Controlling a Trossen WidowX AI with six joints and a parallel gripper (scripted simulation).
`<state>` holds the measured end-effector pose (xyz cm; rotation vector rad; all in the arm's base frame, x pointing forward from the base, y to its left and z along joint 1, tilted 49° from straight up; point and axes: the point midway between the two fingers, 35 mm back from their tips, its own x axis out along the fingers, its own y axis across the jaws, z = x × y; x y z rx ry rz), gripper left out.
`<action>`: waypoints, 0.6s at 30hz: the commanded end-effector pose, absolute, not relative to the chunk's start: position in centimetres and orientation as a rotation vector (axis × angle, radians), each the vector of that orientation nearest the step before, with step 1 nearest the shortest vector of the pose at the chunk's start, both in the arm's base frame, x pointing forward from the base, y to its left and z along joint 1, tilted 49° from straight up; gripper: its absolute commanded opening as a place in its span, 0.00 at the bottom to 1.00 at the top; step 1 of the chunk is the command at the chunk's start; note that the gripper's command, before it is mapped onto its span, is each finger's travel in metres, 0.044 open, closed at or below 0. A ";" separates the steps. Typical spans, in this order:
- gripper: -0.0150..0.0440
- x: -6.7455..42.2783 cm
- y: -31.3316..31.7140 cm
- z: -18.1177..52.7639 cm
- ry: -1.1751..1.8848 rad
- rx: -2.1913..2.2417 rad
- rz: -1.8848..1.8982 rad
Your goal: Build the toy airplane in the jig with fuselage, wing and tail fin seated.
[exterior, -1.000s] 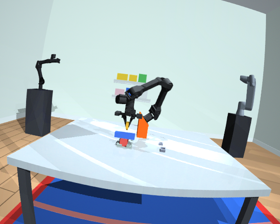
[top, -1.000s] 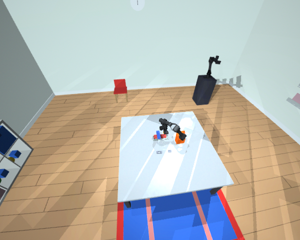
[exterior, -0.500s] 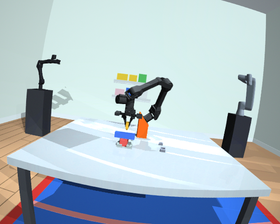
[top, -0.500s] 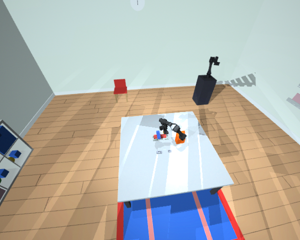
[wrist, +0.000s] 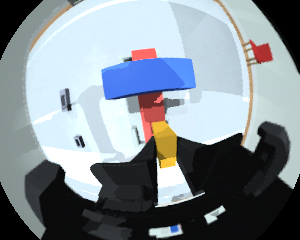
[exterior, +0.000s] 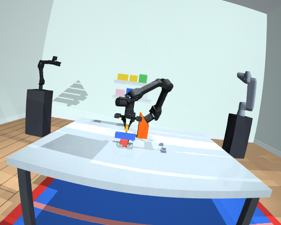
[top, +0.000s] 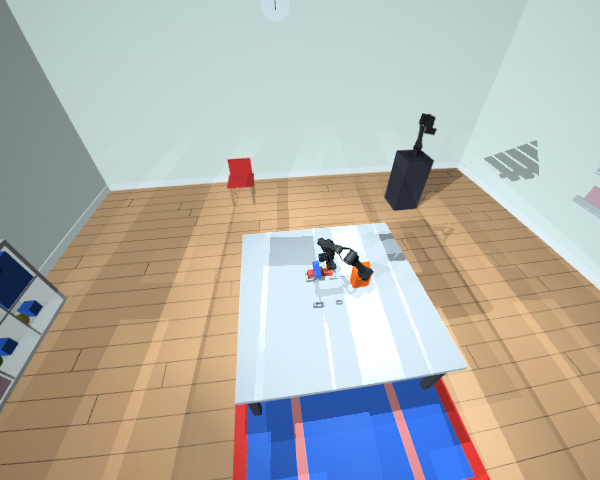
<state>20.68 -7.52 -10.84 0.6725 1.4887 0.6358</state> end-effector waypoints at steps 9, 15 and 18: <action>0.36 20.5 -5.9 -12.0 1.490 0.685 0.637; 0.36 20.4 -5.5 -12.4 1.490 0.685 0.638; 0.36 20.4 -5.4 -12.4 1.490 0.685 0.638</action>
